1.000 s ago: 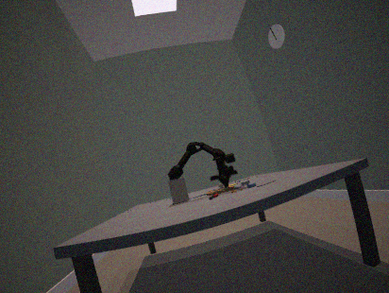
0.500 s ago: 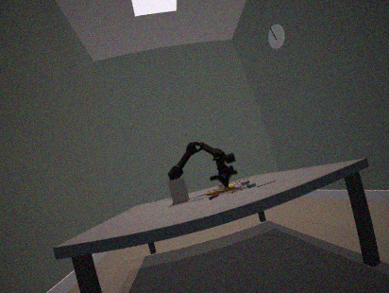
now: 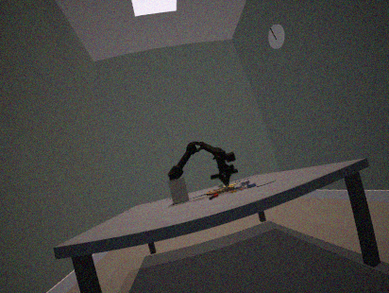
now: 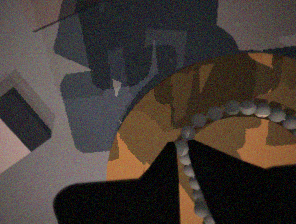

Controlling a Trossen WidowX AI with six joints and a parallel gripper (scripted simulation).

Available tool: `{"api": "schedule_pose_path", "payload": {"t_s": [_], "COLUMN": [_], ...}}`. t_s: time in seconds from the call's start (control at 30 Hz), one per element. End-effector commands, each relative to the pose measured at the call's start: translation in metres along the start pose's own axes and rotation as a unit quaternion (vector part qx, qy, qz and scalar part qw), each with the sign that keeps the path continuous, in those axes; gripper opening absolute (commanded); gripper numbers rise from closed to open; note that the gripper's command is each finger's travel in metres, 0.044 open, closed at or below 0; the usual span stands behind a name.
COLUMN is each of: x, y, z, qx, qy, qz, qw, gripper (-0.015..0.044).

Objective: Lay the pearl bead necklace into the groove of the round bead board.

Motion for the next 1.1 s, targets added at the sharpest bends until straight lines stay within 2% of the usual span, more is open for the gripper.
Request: {"api": "schedule_pose_path", "payload": {"t_s": [0.0,0.73,1.07], "x": [0.0046,0.0045,0.0066], "y": [-0.0009,-0.0091,-0.0058], "z": [0.0030,0.0029,0.0023], "qx": [0.000,0.000,-0.002], "qy": [0.002,0.002,0.007], "qz": [-0.001,-0.001,0.003], "qw": [1.000,1.000,1.000], "gripper": [0.0000,0.0000,0.0263]}}
Point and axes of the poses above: the point midway between the two fingers, 35 mm back from their tips, its own y axis back along the fingers, its own x axis across the jaws, z = x × y, the point moved 1 cm from there along y, back along the fingers, and after that the axes turned 11 degrees about -y, right-handed, at the moved point
